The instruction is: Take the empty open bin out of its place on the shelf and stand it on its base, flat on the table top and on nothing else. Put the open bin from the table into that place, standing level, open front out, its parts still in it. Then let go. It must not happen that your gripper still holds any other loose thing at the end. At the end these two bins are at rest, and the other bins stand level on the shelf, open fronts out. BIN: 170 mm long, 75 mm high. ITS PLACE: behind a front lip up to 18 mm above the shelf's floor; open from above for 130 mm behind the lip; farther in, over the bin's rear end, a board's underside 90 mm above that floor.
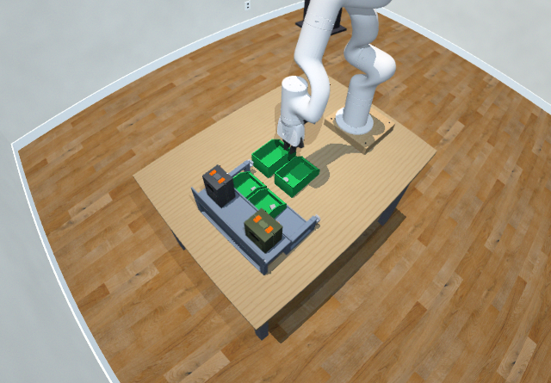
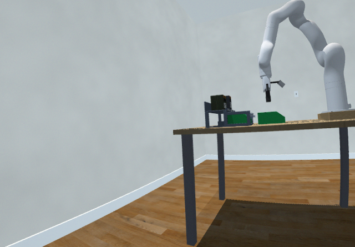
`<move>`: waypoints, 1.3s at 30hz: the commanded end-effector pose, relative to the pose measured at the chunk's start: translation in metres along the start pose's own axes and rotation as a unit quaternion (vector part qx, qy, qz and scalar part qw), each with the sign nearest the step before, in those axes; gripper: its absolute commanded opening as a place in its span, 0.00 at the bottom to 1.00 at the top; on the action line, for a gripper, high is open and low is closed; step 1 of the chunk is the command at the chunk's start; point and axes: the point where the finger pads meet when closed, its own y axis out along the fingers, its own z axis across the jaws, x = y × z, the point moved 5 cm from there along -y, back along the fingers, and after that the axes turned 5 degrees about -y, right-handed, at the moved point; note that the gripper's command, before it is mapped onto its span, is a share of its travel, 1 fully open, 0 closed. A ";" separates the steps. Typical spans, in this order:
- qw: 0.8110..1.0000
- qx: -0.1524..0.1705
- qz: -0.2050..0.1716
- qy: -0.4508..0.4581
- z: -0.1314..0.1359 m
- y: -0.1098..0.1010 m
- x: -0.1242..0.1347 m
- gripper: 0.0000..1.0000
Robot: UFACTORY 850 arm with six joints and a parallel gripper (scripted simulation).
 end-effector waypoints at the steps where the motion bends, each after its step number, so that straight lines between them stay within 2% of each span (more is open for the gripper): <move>1: 1.000 0.001 -0.001 0.000 0.000 0.005 0.001 0.26; 30: 1.000 0.001 -0.001 0.000 0.000 0.053 0.001 0.26; 39: 1.000 0.001 -0.001 0.000 0.000 0.060 0.001 0.26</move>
